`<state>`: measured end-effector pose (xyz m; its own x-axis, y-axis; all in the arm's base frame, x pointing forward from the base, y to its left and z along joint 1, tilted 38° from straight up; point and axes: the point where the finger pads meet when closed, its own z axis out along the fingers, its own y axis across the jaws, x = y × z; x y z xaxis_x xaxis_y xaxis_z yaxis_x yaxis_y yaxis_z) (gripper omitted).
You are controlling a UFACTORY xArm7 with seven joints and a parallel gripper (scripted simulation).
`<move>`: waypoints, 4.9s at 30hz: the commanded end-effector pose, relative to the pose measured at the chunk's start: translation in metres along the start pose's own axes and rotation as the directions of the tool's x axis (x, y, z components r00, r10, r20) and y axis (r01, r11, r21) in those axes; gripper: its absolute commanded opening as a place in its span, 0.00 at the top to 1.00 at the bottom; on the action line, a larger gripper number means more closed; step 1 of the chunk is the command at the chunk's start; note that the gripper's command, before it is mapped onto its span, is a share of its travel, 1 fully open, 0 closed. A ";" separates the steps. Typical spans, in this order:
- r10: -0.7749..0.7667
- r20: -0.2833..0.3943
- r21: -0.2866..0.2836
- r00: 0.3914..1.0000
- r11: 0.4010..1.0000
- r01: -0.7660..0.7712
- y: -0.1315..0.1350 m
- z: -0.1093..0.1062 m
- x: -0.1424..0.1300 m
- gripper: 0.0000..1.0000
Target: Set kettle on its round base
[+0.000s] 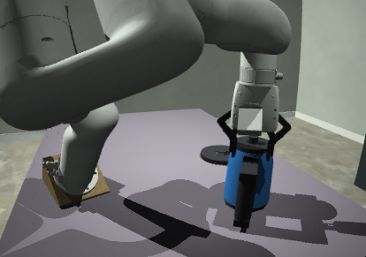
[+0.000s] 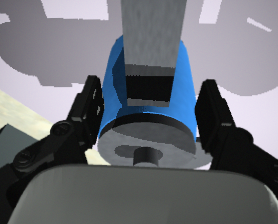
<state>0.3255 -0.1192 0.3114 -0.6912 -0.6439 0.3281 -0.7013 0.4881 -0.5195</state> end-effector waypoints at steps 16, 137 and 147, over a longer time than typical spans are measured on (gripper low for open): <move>0.000 0.002 0.003 1.000 1.000 0.000 -0.001 -0.001 -0.001 0.19; 0.000 0.002 0.003 1.000 1.000 0.000 -0.001 0.031 -0.001 1.00; 0.000 0.002 0.003 1.000 1.000 0.000 -0.001 0.031 -0.001 1.00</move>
<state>0.3320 -0.1384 0.2858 -0.6912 -0.6439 0.3280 -0.7013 0.4881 -0.5195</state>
